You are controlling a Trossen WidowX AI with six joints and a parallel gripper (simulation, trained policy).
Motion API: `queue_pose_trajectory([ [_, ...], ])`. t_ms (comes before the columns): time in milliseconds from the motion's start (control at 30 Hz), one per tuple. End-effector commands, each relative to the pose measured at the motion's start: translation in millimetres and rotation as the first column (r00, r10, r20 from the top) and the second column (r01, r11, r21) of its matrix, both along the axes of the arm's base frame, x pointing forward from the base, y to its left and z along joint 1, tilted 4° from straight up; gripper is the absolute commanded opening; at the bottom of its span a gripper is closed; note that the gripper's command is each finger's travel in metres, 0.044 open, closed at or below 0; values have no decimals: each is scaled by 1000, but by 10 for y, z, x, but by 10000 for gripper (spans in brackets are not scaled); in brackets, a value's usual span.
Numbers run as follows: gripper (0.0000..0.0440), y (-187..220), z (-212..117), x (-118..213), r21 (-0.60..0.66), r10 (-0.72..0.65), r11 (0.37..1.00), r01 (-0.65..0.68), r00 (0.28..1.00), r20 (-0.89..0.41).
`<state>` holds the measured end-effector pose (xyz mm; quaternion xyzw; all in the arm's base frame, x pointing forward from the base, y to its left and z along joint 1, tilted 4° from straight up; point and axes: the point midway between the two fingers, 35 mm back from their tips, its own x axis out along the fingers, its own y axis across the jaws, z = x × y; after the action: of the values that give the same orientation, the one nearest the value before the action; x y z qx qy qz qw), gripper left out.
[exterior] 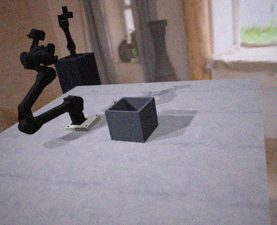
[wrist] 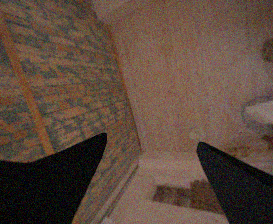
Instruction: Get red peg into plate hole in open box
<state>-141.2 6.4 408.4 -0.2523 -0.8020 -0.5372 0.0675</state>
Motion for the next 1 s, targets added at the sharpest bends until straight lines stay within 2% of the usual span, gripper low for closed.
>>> queue_pose_trajectory([
  [0, 424, 24, 22, 11, -27, -3, 1000, 2, 1000, -22],
  [33, 440, 47, 45, 21, -55, -5, 998, 3, 999, -43],
  [267, 440, 193, 193, 97, -241, -23, 970, -24, 981, -191],
  [500, 440, 339, 326, 194, -398, -59, 913, -88, 937, -344],
  [733, 440, 487, 445, 313, -515, -113, 837, -185, 862, -494],
  [967, 440, 636, 549, 458, -580, -181, 755, -306, 754, -632],
])
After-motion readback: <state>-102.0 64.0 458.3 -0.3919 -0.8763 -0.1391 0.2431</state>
